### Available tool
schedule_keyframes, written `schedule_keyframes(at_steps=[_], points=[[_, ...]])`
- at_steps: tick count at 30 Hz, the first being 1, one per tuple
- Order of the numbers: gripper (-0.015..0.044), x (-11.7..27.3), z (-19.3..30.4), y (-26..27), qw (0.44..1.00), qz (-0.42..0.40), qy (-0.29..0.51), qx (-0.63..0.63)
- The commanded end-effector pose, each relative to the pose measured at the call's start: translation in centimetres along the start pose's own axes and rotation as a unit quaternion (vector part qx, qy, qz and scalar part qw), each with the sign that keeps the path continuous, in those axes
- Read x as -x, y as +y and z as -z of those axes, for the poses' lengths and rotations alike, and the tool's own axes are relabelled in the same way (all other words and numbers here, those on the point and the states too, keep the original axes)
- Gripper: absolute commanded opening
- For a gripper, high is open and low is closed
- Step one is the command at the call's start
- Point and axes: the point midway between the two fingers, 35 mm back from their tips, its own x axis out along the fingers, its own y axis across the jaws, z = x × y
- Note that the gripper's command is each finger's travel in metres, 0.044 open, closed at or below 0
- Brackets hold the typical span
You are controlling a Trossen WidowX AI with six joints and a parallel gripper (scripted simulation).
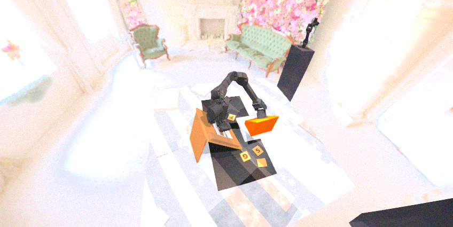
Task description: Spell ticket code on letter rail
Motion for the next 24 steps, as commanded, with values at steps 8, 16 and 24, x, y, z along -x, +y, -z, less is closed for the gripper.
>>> schedule_keyframes(at_steps=[8, 16, 24], points=[[0.0, 0.14, 0.05, 0.46, 1.0, 0.001, -0.002, 0.0], [0.0, 0.13, 0.04, 0.73, 1.0, 0.0, -0.002, 0.0], [0.0, 0.11, 0.04, 0.99, 1.0, 0.0, -0.002, 0.0]])
